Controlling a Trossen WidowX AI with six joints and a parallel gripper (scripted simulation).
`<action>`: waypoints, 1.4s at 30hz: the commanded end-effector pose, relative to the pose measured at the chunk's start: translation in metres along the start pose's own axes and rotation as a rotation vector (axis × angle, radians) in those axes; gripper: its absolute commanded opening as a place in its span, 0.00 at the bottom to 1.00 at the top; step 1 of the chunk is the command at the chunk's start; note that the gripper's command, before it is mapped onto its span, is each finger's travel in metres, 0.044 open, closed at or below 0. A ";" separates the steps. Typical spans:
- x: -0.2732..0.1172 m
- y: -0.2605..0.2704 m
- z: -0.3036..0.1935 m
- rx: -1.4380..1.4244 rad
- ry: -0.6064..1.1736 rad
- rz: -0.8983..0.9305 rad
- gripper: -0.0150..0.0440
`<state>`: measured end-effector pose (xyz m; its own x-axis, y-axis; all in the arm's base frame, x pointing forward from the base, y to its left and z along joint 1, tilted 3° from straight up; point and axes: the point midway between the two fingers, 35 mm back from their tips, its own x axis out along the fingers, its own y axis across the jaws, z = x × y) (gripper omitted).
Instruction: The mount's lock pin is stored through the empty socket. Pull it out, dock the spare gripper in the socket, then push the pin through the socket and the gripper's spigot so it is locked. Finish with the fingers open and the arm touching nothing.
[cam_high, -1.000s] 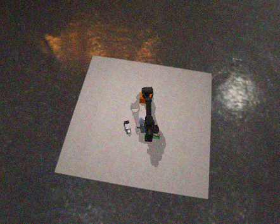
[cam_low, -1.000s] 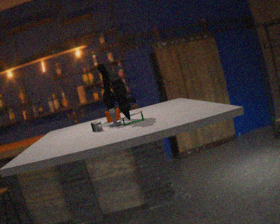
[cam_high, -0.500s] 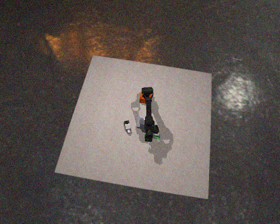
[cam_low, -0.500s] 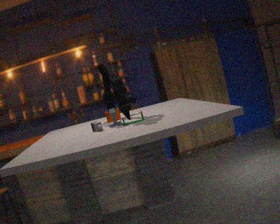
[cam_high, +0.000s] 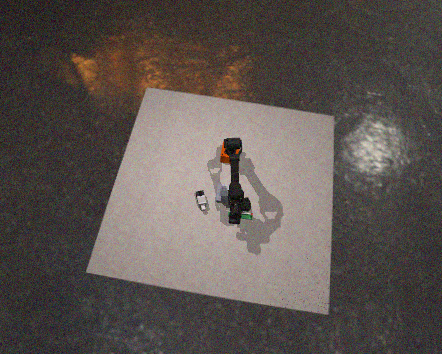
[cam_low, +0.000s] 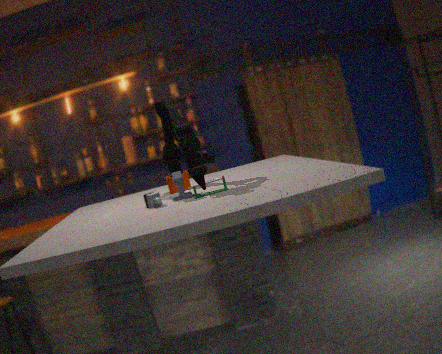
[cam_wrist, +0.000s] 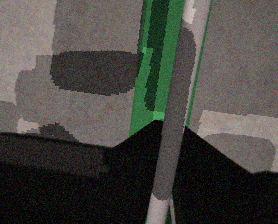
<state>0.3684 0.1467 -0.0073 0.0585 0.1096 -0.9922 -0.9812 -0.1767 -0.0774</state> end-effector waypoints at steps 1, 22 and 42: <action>0.005 0.001 -0.001 -0.004 0.001 0.009 0.25; 0.001 0.000 0.000 0.000 0.000 0.001 0.25; -0.012 0.000 0.002 0.000 0.000 0.003 0.97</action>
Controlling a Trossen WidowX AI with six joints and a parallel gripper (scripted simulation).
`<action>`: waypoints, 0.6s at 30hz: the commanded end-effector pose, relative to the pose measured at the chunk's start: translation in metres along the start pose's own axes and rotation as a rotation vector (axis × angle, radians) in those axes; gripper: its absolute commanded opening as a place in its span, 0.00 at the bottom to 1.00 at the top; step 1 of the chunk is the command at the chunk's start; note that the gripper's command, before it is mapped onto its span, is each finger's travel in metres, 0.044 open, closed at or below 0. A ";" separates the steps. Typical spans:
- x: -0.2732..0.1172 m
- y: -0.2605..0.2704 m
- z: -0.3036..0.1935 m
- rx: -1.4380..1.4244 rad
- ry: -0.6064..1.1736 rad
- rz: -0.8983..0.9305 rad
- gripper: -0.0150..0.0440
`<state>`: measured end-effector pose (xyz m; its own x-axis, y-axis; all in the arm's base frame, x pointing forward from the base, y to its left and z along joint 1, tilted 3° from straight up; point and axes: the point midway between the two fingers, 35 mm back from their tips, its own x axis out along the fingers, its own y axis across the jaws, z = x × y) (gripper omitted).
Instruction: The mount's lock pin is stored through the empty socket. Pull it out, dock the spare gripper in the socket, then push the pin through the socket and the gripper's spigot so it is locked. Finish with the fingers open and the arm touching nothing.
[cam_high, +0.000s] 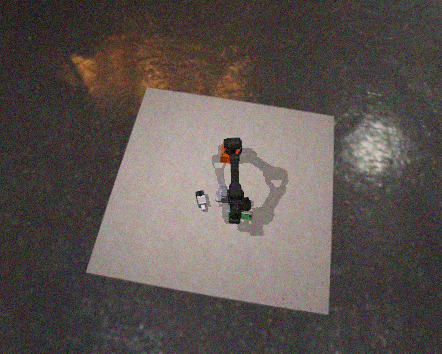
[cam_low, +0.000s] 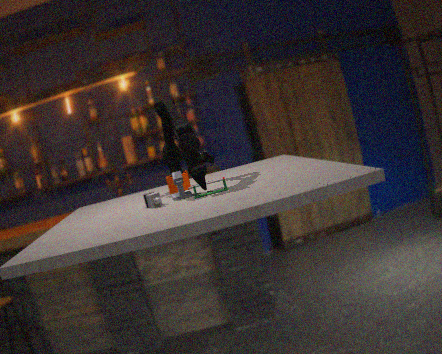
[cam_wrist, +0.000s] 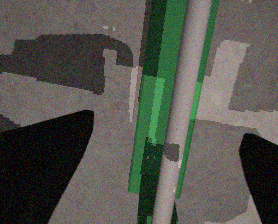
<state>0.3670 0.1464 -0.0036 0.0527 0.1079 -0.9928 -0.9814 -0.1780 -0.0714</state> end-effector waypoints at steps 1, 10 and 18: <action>-0.011 -0.001 0.001 0.000 0.000 -0.001 1.00; -0.036 -0.002 0.005 -0.003 -0.001 -0.006 1.00; -0.059 -0.003 0.008 -0.006 -0.002 -0.009 1.00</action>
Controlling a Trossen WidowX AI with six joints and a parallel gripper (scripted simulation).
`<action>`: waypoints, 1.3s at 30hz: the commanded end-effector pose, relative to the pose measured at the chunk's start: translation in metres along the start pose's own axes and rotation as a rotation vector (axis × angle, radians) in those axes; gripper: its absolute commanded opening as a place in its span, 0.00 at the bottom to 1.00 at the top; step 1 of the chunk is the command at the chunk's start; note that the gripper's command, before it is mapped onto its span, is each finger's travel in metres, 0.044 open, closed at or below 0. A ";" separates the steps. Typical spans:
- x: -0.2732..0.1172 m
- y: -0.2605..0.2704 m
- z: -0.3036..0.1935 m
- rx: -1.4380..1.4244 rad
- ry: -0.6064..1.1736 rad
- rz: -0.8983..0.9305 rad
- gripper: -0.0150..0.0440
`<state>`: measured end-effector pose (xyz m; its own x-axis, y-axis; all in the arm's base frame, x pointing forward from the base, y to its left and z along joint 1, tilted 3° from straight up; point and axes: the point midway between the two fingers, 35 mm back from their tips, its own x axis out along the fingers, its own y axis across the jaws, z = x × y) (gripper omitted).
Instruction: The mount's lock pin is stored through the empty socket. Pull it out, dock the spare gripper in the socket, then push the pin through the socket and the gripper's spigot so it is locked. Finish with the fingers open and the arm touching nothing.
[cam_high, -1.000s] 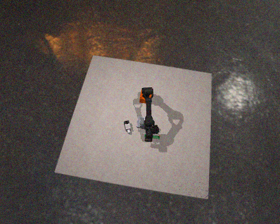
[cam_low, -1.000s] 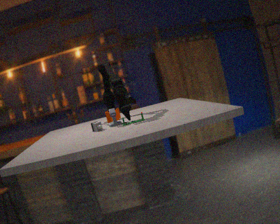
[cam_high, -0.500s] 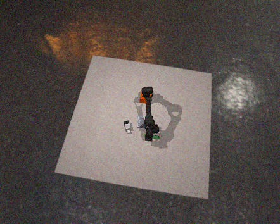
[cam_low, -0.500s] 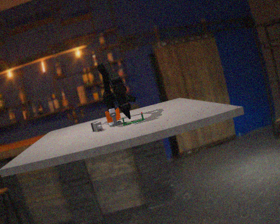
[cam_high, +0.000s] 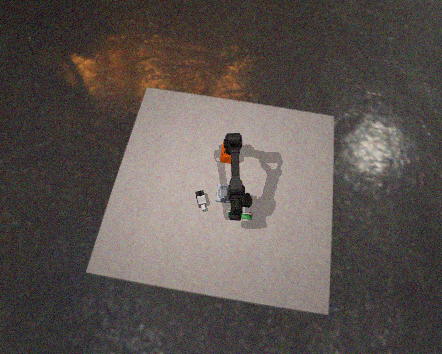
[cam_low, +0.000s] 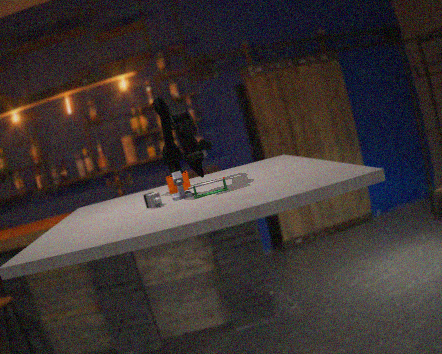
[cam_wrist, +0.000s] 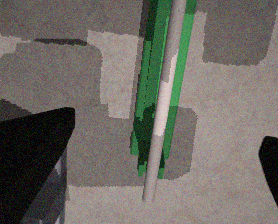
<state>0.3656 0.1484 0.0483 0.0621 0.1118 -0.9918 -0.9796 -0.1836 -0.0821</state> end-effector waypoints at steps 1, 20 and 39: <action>-0.010 0.000 0.001 0.000 0.000 0.000 1.00; -0.067 -0.005 0.010 -0.004 -0.002 -0.007 1.00; -0.095 0.032 -0.160 0.896 -0.229 -0.279 1.00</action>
<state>0.3718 0.0095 0.1275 0.2950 0.2312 -0.9271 -0.8430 0.5197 -0.1386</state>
